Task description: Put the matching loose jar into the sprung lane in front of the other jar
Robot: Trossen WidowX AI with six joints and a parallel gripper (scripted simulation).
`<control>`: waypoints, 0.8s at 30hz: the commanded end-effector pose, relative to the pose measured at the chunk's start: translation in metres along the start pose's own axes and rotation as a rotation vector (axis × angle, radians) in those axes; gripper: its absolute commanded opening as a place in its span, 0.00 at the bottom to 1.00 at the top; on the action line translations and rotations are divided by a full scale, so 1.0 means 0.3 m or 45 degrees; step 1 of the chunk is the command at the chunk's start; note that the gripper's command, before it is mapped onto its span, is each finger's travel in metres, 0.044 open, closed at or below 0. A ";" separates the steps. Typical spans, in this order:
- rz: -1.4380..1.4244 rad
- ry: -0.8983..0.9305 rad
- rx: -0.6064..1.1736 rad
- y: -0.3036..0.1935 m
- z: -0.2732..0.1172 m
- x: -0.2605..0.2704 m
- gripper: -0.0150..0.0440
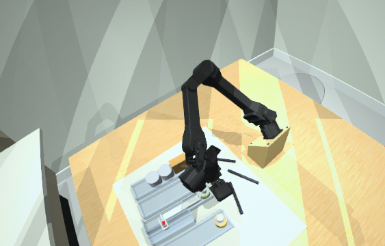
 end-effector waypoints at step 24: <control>-0.001 -0.003 -0.008 0.050 -0.001 -0.003 0.25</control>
Point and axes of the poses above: the point midway between the two fingers, 35 mm back from their tips, its own z axis out along the fingers, its own x axis across the jaws, y = z × x, the point moved 4 cm from there along -z, back along the fingers, and after that the axes turned 1 degree about -z, right-handed, at the moved point
